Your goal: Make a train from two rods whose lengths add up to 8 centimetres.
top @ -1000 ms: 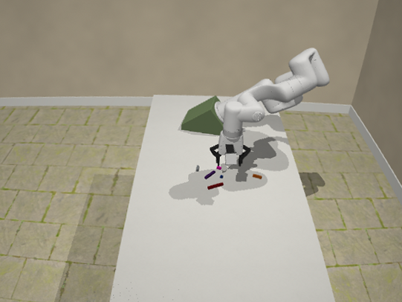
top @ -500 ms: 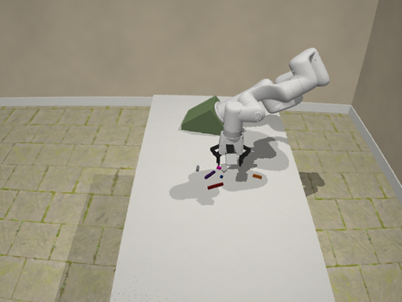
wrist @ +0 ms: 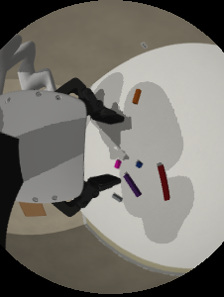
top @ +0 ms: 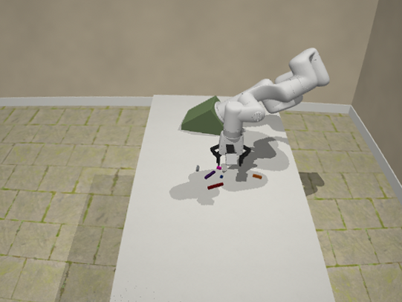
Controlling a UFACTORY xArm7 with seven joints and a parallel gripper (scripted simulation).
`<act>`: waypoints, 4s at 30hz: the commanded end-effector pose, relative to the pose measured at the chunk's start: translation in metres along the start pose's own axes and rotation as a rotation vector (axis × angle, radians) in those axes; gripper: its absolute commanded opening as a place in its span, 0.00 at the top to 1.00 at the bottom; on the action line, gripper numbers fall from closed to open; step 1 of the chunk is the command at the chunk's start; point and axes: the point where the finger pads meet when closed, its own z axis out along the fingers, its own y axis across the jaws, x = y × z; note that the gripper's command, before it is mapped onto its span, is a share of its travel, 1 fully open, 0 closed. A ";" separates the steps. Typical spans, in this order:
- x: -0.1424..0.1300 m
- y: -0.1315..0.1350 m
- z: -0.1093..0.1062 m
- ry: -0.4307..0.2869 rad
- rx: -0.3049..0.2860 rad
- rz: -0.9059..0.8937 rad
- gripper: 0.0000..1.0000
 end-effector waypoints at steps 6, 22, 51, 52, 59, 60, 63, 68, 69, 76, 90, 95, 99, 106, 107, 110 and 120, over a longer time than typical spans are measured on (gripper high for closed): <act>0.001 0.001 -0.002 0.004 -0.002 0.000 0.00; 0.001 0.001 -0.002 0.004 -0.002 0.000 0.00; 0.001 0.001 -0.002 0.004 -0.002 -0.004 0.00; 0.001 0.001 -0.002 0.004 -0.002 -0.004 0.00; 0.001 -0.001 -0.002 0.004 -0.002 -0.103 0.00; 0.001 -0.002 -0.002 0.004 -0.002 -0.136 0.00; 0.001 -0.004 -0.002 0.004 -0.002 -0.250 0.00; 0.001 -0.006 -0.002 0.004 -0.002 -0.391 0.00; 0.001 -0.006 -0.002 0.004 -0.002 -0.391 0.00; 0.002 -0.010 -0.002 0.004 -0.002 -0.606 0.00; 0.002 -0.017 -0.002 0.004 -0.002 -1.003 0.00; 0.002 -0.019 -0.002 0.004 -0.002 -1.147 0.00; 0.002 -0.021 -0.002 0.004 -0.003 -1.264 0.00; 0.002 -0.025 -0.002 0.004 -0.003 -1.461 0.00; 0.002 -0.025 -0.002 0.004 -0.003 -1.484 0.00; 0.002 -0.027 -0.002 0.003 -0.004 -1.570 0.00; 0.002 -0.031 -0.002 0.002 -0.004 -1.833 0.00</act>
